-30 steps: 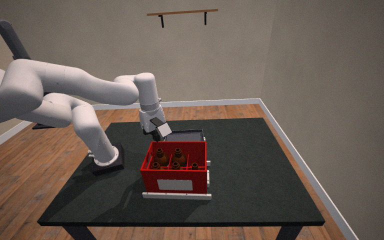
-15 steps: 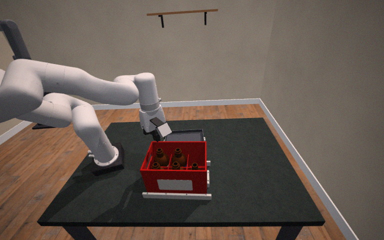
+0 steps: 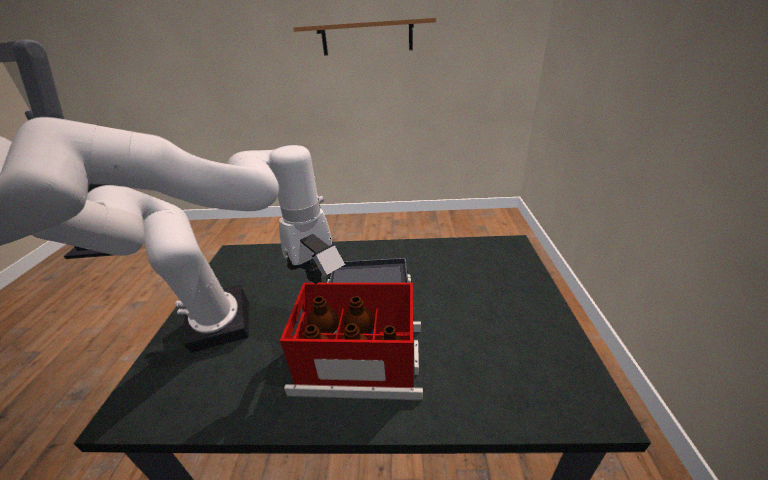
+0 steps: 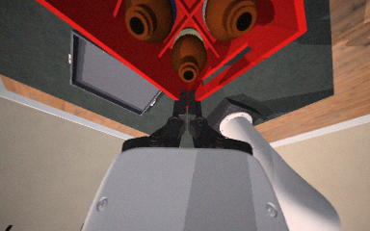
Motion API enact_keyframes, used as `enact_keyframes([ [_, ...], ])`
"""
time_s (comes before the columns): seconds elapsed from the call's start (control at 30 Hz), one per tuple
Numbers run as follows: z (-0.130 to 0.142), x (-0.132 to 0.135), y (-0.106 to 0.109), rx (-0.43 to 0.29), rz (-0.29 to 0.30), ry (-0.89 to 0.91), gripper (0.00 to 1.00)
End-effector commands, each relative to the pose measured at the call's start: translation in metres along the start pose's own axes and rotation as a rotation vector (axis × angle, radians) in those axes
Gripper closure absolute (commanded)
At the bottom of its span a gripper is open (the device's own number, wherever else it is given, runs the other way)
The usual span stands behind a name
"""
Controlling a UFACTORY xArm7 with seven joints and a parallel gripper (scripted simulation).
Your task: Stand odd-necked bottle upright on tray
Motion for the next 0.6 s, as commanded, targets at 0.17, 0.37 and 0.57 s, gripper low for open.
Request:
enact_keyframes([
  [0.17, -0.049, -0.042, 0.0, -0.07, 0.006, 0.008, 1.0],
  [0.37, -0.094, -0.069, -0.002, -0.071, 0.004, 0.003, 1.0],
  [0.57, -0.138, -0.088, -0.001, -0.035, -0.001, -0.002, 1.0],
])
Point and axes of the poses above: the point where the finger pads meet when closed, its own y axis back along the fingers, its own x axis across the jaws, z = x × y, the point moved 6 cm from there along y, back along the fingers, and after that the axes turned 14 degrees about -y, right-handed, at the moved point
